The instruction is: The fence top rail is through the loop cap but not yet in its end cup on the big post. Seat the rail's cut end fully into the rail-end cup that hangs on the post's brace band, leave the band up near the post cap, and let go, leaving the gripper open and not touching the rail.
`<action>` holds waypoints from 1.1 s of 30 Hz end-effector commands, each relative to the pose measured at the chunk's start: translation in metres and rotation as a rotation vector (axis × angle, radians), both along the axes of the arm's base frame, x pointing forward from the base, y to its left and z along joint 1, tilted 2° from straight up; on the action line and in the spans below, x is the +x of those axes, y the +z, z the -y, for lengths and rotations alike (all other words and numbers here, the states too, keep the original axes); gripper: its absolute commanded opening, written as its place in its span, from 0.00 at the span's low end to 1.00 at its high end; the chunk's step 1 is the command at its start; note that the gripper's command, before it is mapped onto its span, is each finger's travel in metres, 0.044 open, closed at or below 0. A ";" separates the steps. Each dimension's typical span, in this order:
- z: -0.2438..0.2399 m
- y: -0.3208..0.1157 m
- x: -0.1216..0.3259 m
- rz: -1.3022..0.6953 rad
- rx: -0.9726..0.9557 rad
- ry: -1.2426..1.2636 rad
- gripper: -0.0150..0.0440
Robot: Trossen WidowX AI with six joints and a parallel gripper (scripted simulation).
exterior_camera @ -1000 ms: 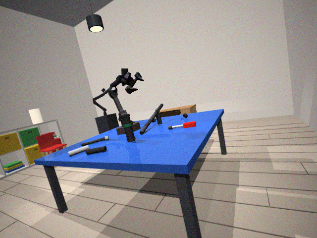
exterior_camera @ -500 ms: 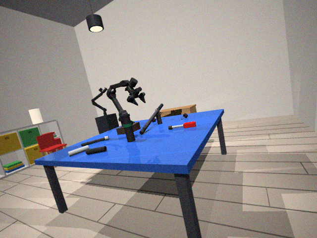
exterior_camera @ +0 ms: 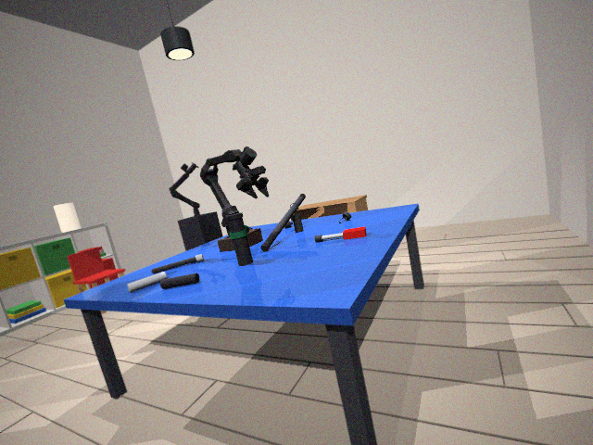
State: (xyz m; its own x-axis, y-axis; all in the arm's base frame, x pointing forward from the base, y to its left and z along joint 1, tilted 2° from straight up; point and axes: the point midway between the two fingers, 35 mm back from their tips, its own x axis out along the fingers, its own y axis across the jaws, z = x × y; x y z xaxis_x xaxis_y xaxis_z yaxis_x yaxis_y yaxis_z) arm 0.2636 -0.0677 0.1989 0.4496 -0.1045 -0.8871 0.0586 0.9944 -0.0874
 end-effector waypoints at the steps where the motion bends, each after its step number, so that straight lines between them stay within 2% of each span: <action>1: 0.023 -0.005 -0.001 -0.069 -0.088 0.256 1.00; 11: 0.082 -0.012 -0.011 -0.118 -0.284 0.898 1.00; 20: 0.122 -0.016 -0.027 -0.070 -0.353 1.135 1.00; 33: 0.159 -0.019 -0.046 0.011 -0.569 1.527 1.00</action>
